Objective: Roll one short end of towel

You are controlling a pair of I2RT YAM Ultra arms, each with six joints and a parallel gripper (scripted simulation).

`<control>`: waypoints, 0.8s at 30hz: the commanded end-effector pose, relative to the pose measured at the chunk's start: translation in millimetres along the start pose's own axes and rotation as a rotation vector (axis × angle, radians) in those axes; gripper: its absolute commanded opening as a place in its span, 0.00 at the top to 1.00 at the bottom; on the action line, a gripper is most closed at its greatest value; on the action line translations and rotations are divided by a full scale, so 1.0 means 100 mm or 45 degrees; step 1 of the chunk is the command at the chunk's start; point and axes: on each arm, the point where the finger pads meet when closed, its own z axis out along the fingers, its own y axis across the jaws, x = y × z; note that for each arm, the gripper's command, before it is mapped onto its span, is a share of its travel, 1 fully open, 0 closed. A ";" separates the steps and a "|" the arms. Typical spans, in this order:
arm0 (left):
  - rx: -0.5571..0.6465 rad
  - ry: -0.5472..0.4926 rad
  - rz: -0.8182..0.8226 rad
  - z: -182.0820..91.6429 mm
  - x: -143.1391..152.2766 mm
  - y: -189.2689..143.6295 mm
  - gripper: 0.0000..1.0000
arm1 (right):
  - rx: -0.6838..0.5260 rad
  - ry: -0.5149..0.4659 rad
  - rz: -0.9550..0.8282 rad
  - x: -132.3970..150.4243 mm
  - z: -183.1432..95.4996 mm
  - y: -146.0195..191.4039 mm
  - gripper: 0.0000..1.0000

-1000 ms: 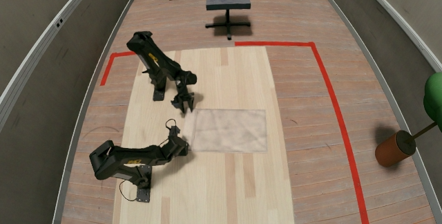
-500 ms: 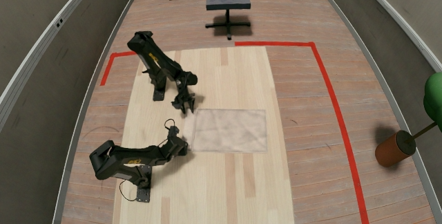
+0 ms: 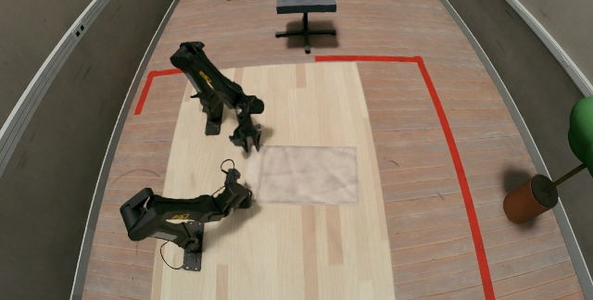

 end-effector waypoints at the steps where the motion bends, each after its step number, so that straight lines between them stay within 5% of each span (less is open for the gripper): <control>1: -0.006 -0.027 0.013 -0.03 -0.06 -0.03 0.51 | -0.007 -0.011 0.003 0.00 0.02 0.03 0.51; 24: -0.006 -0.027 0.013 0.07 0.01 -0.07 0.51 | -0.007 -0.011 0.003 0.03 0.06 0.05 0.51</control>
